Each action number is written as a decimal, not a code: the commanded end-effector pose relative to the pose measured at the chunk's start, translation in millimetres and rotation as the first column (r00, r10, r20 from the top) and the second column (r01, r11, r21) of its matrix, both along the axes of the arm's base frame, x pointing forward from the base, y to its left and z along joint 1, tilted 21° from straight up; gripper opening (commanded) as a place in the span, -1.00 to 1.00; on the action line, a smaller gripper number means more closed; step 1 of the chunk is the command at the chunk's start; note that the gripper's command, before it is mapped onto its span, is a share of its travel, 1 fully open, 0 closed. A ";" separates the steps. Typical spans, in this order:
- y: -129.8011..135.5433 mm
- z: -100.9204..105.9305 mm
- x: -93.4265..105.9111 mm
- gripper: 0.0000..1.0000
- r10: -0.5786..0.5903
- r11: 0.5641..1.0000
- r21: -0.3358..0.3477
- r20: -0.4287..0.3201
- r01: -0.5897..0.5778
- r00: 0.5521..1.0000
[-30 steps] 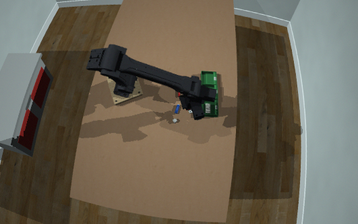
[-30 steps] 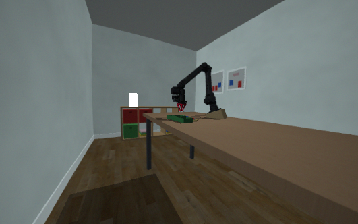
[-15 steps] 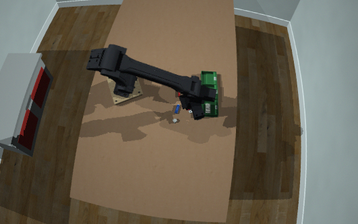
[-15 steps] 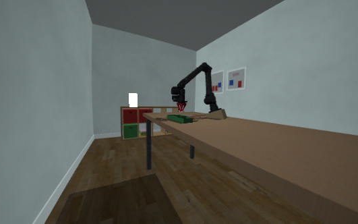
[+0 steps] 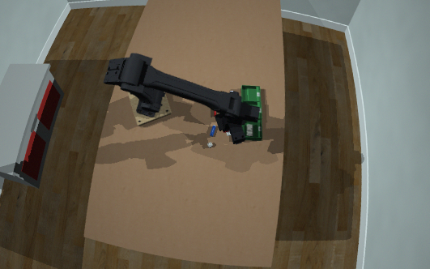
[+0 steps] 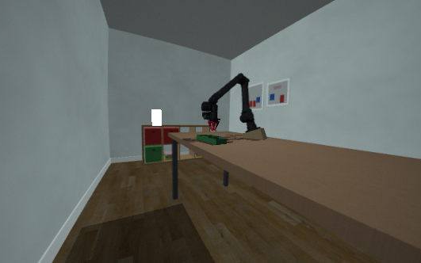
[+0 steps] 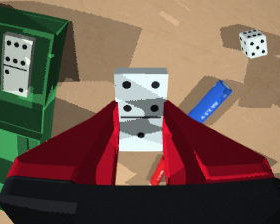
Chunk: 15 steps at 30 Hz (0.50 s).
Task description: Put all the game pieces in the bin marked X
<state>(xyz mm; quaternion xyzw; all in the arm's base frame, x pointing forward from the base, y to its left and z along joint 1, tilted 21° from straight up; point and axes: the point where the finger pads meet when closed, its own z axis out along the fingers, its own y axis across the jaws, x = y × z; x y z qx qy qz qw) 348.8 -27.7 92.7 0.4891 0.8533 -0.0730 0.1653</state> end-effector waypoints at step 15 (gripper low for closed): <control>3.0 13.6 10.6 -0.61 0.003 1.000 0.000 0.033 -0.003 0.999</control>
